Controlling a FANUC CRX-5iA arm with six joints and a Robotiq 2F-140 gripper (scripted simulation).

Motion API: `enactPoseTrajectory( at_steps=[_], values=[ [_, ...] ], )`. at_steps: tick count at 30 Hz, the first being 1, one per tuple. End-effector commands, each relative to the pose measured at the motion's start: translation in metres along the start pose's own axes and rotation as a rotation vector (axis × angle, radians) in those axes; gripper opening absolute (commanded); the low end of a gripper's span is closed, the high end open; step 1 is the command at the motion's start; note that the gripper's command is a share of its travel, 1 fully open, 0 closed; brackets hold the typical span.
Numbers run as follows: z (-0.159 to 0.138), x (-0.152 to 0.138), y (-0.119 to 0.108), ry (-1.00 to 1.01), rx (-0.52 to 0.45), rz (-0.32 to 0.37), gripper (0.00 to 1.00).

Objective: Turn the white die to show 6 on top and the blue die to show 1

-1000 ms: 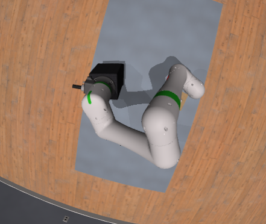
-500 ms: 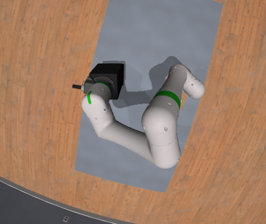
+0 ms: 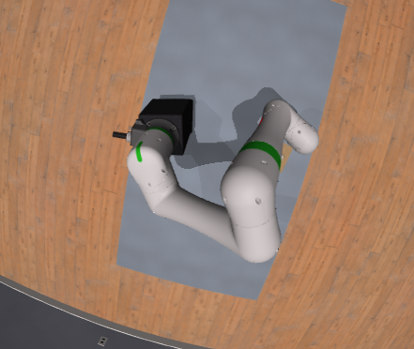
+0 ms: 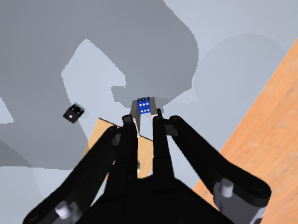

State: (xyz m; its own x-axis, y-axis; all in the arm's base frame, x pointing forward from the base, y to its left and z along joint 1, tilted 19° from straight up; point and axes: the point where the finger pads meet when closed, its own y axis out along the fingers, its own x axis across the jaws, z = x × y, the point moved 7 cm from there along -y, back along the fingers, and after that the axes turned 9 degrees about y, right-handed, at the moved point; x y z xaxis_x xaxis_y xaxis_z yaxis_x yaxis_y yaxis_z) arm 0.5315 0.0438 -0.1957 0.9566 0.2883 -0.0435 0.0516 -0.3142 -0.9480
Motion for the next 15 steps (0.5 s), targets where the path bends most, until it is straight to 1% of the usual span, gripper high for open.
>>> enactPoseTrajectory(
  at_steps=[1,5,8,11,15],
  values=[
    [0.000,0.000,0.000,0.000,0.000,0.000,0.09],
    [0.000,0.000,-0.002,0.000,0.000,0.000,0.09],
    [0.000,0.000,-0.010,0.000,0.000,0.000,0.09],
    [0.000,0.000,-0.027,0.000,0.000,0.000,0.09],
    [0.000,0.000,-0.057,0.000,0.000,0.000,0.09]
  ],
)
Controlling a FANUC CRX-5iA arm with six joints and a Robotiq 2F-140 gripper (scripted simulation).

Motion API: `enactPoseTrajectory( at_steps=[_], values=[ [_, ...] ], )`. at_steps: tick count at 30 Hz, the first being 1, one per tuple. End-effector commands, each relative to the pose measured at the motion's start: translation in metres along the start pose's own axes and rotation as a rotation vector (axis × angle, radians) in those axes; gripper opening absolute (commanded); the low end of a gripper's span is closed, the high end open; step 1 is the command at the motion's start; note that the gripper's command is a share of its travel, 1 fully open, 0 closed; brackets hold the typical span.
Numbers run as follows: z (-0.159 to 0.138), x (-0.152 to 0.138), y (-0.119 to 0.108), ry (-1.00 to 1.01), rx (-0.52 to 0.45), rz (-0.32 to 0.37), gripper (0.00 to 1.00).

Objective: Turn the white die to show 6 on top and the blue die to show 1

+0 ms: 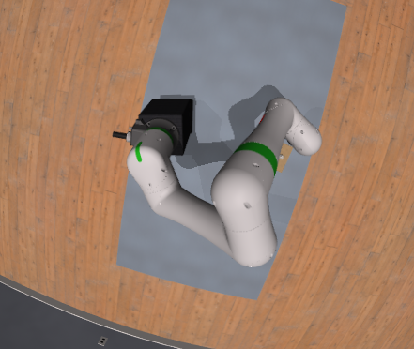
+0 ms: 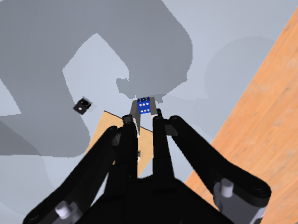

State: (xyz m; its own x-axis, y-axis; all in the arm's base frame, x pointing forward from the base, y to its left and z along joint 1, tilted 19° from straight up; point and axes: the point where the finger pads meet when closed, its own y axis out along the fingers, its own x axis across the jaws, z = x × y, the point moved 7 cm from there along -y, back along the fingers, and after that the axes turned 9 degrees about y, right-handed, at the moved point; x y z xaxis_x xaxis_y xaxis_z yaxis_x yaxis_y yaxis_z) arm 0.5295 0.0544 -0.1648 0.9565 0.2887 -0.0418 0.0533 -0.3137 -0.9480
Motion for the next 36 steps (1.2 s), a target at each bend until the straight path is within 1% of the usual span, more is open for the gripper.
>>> enactPoseTrajectory(
  at_steps=[1,2,4,8,11,27,32,36],
  values=[
    [0.000,0.000,-0.032,0.000,0.000,0.001,0.09],
    [0.000,0.000,-0.039,0.000,0.000,0.001,0.09],
    [0.000,0.000,-0.039,0.000,0.000,0.001,0.09],
    [0.000,0.000,-0.061,0.000,0.000,0.001,0.09],
    [0.000,0.000,-0.067,0.000,0.000,0.001,0.09],
    [0.000,0.000,-0.067,0.021,0.000,0.001,0.09],
    [0.000,0.001,-0.067,0.118,0.000,0.001,0.09],
    [0.000,0.001,-0.067,0.272,0.000,0.001,0.09]
  ],
)
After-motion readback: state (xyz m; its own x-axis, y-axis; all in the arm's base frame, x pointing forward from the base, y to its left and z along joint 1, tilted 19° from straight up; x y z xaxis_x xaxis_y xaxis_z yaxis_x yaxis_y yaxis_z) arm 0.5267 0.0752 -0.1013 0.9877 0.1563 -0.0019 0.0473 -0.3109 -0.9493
